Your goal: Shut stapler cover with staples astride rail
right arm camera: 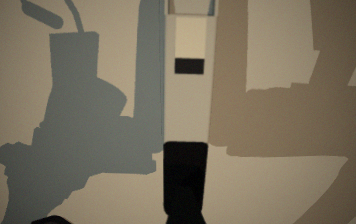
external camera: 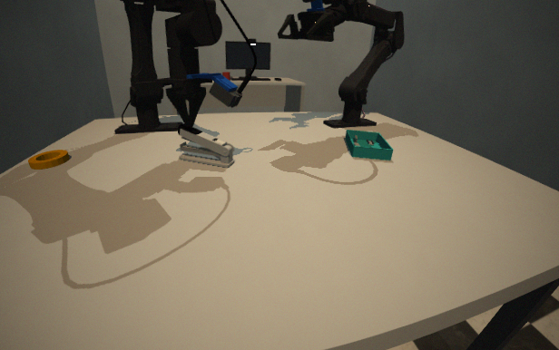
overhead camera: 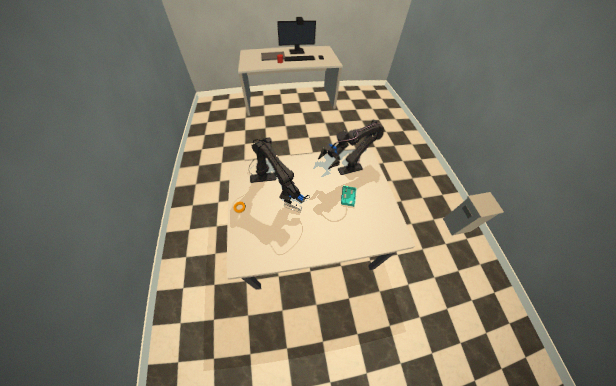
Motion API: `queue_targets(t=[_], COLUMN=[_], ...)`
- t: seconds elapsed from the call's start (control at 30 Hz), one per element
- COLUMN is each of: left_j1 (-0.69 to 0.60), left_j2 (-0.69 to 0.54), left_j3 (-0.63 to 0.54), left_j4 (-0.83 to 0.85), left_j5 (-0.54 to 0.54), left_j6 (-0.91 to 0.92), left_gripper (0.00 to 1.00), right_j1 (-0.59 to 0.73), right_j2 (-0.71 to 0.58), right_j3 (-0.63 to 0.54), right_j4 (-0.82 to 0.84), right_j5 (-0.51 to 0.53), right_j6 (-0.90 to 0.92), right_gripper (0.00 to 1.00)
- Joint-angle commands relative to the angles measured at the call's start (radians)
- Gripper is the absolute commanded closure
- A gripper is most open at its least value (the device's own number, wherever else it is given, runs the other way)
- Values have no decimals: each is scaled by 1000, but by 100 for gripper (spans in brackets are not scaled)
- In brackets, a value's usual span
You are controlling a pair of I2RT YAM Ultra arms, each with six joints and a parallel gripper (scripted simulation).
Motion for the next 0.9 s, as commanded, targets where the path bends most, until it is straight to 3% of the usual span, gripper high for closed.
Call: queue_targets(t=[0.0,0.87], left_j1=[-3,-3], left_j2=[4,4], left_j3=[10,10], left_j4=[23,23], left_j5=[2,2], left_j6=[2,2], left_gripper=[0,0], right_j1=[9,9], right_j2=[8,16], right_j3=[-12,-35], right_j4=[30,77], right_j5=[4,3], right_j6=[5,5], right_gripper=[100,100])
